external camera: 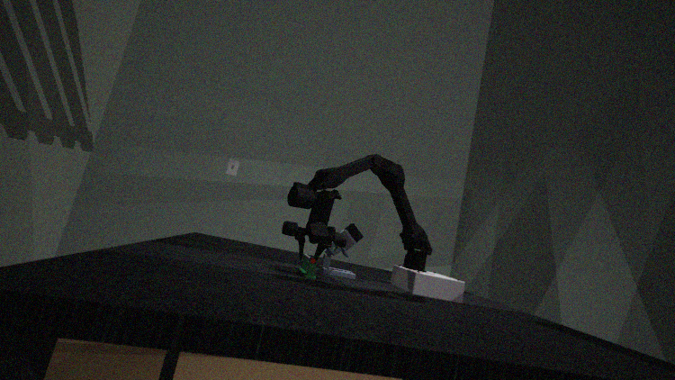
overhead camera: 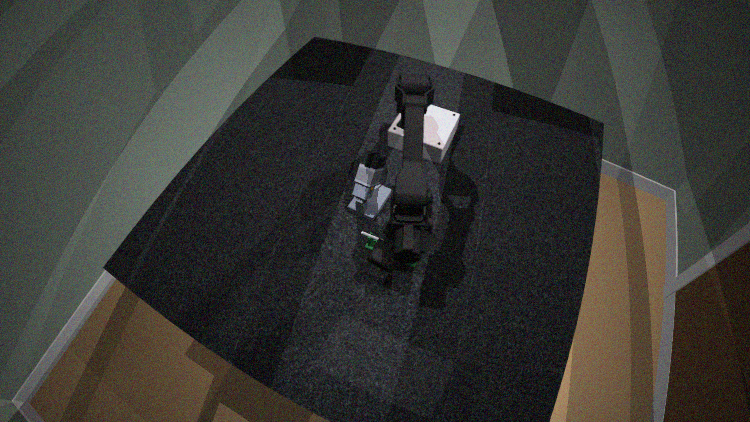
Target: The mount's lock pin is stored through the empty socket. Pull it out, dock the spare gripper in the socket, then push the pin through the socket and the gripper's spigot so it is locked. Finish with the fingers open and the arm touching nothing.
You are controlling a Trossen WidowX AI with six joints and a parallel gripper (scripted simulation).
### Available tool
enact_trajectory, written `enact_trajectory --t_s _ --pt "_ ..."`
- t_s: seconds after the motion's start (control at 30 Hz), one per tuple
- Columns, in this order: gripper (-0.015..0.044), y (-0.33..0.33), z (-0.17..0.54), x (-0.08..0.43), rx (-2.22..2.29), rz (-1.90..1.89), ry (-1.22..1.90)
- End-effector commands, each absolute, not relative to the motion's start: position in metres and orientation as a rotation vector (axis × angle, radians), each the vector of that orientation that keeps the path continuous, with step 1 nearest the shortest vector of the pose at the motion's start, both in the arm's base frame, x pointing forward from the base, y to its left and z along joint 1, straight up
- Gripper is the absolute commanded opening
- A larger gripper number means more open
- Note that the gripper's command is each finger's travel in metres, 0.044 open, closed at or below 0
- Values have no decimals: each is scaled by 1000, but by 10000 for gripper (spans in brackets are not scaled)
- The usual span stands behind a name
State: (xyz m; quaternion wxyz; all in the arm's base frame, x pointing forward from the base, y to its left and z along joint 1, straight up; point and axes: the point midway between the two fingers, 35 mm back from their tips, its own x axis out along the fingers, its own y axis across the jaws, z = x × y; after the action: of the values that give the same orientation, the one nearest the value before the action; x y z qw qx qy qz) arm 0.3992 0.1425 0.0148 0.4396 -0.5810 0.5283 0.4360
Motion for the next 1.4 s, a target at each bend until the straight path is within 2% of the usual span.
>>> enact_trajectory --t_s 0.0,0.6,0.83,1.37 --pt "180 141 3 397 -1445 1088 1326" --pt "180 142 -7 397 -1445 1088 1326" --pt "0 142 -7 397 -1445 1088 1326" --pt "0 142 8 397 -1445 1088 1325"
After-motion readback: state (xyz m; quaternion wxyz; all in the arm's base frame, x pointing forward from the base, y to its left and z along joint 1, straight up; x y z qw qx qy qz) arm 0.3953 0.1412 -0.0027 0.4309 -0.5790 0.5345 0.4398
